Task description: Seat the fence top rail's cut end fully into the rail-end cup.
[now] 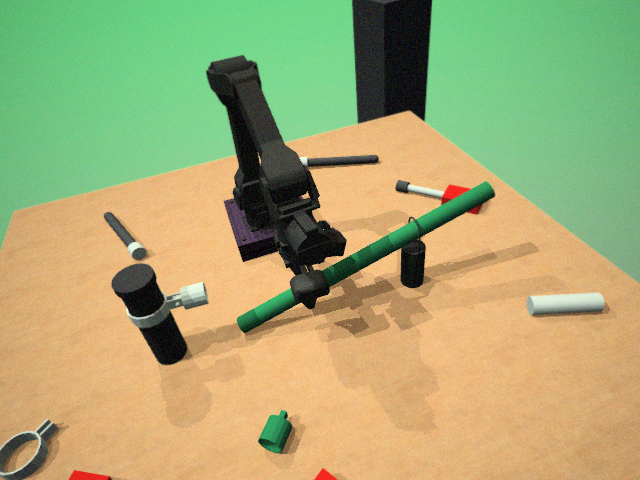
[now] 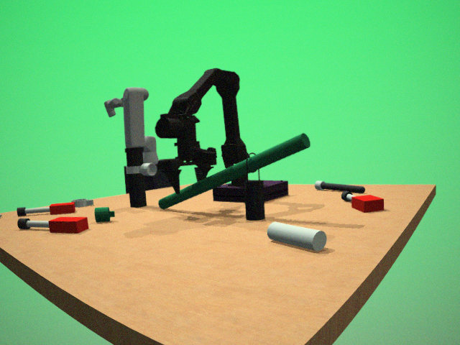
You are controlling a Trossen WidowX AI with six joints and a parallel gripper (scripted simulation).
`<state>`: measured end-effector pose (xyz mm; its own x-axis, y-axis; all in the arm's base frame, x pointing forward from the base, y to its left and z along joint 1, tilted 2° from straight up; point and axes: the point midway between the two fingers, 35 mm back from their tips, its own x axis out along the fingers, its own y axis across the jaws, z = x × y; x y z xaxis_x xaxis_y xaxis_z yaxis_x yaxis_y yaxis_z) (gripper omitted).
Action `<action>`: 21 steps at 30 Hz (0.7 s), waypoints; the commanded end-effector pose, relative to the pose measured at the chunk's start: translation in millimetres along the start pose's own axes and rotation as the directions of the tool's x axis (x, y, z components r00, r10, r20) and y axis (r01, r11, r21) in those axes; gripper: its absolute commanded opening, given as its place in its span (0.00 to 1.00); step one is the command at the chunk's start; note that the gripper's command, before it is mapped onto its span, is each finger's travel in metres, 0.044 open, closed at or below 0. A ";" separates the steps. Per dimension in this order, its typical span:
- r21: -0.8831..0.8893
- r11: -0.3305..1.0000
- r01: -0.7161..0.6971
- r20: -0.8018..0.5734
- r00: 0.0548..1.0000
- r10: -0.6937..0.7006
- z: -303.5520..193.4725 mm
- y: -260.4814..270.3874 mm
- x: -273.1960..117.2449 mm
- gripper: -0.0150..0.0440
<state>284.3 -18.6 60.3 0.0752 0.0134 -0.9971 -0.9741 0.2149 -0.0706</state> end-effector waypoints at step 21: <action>-0.004 1.000 -0.012 -0.008 1.000 0.012 -1.7 5.2 28.1 0.78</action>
<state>283.1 -18.1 34.1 0.0681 0.0140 -0.9976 -0.9751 0.2125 -0.0636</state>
